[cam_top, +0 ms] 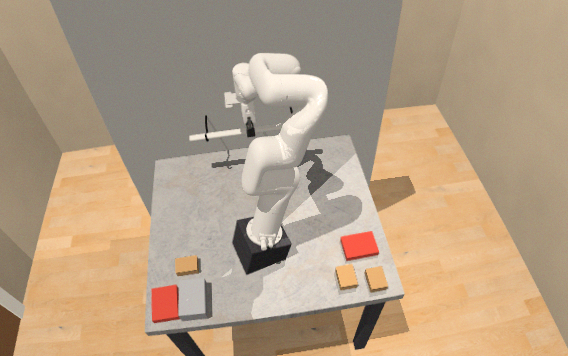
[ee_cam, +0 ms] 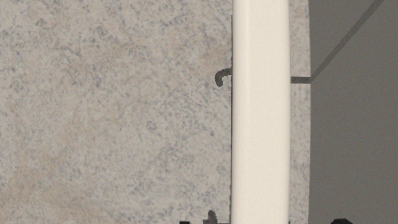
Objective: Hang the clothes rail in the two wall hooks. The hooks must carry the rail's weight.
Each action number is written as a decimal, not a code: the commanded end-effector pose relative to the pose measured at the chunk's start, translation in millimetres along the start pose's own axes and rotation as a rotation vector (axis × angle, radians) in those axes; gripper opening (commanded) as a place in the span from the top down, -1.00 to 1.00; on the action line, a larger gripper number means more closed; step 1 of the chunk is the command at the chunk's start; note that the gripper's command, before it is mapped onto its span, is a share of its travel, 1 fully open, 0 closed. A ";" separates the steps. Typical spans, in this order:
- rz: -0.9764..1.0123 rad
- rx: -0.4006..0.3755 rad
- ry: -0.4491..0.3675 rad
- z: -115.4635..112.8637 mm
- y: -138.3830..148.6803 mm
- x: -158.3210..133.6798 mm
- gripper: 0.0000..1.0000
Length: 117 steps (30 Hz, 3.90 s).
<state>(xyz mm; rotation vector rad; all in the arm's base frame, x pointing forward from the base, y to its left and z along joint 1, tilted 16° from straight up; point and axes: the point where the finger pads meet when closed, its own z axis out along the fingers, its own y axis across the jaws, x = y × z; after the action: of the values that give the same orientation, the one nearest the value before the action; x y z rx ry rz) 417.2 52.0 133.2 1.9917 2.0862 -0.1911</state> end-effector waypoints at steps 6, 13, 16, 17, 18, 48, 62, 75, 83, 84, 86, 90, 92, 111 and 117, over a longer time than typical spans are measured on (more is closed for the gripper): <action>0.001 -0.004 0.001 -1.5 1.4 0.1 -0.63; 0.001 -0.004 0.001 -1.5 1.4 0.1 -0.63; 0.001 -0.004 0.001 -1.5 1.4 0.1 -0.63; 0.001 -0.004 0.001 -1.5 1.4 0.1 -0.63; 0.001 -0.004 0.001 -1.5 1.4 0.1 -0.63; 0.001 -0.004 0.001 -9.4 1.3 0.1 -0.63; 0.001 -0.004 0.001 -18.8 1.3 0.1 -0.63; 0.001 -0.004 0.001 -26.1 1.3 0.1 -0.63; 0.001 -0.004 0.001 -30.0 1.3 0.1 -0.63; 0.001 -0.004 0.001 -30.7 1.3 0.1 -0.63; 0.001 -0.004 0.001 -32.0 1.3 0.1 -0.63; 0.001 -0.004 0.001 -34.8 1.3 0.1 -0.63; 0.001 -0.004 0.001 -36.1 1.3 0.1 -0.63; 0.001 -0.004 0.001 -51.5 1.2 0.1 -0.63; 0.001 -0.004 0.001 -58.1 1.2 0.1 -0.63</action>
<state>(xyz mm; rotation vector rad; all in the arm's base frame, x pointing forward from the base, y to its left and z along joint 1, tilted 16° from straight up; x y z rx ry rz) 412.6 66.0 184.0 1.9914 2.0861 -0.1897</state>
